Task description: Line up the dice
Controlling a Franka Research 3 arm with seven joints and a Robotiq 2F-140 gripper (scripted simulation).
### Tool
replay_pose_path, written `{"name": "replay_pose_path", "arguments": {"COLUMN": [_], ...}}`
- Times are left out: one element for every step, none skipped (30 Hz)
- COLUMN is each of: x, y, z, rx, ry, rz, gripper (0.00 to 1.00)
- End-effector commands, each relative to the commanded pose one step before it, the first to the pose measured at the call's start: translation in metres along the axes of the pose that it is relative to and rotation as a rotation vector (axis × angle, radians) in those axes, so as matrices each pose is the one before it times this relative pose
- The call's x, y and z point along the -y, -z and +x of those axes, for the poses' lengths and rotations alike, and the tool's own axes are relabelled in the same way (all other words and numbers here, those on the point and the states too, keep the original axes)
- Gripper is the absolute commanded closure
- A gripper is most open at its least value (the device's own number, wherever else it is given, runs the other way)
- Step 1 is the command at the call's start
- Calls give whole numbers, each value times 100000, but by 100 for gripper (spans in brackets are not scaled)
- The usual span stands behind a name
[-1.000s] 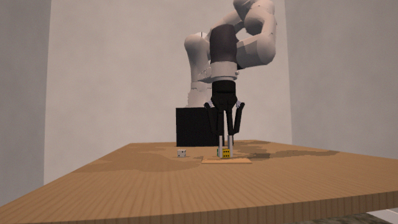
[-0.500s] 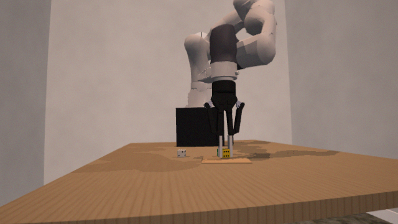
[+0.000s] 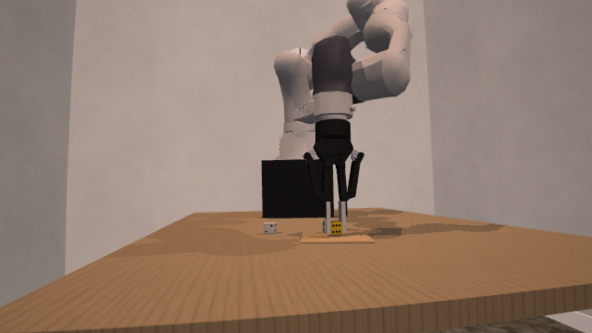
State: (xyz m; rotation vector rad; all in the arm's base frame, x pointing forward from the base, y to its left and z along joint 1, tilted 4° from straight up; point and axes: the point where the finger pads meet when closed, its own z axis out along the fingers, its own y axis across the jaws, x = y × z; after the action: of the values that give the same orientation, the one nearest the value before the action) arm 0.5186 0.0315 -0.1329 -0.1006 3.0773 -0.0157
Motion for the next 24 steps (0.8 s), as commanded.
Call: {"name": "replay_pose_path", "arguments": {"x": [56,0,0,0,0,0,0,0,0,0,0,0,0,0,0,0,0,0,0,0,0,0,0,0], "y": [-35,-7,-11,-15,-18,-22,-24,-27,-28,-29,-29,-28,0,0,-27,-25,-22,-18,-15,-11,-7,-4,-2,0], "z": [-29,0,0,0,0,0,0,0,0,0,0,0,0,0,0,0,0,0,0,0,0,0,0,0], "rx": [248,0,0,0,0,0,0,0,0,0,0,0,0,0,0,0,0,0,0,0,0,0,0,0], "ry": [-6,0,0,0,0,0,0,0,0,0,0,0,0,0,0,0,0,0,0,0,0,0,0,0], "rz": [51,0,0,0,0,0,0,0,0,0,0,0,0,0,0,0,0,0,0,0,0,0,0,0], "gripper": [87,87,87,87,87,87,87,87,87,87,87,87,87,87,87,87,87,87,87,87,87,87,87,87]}}
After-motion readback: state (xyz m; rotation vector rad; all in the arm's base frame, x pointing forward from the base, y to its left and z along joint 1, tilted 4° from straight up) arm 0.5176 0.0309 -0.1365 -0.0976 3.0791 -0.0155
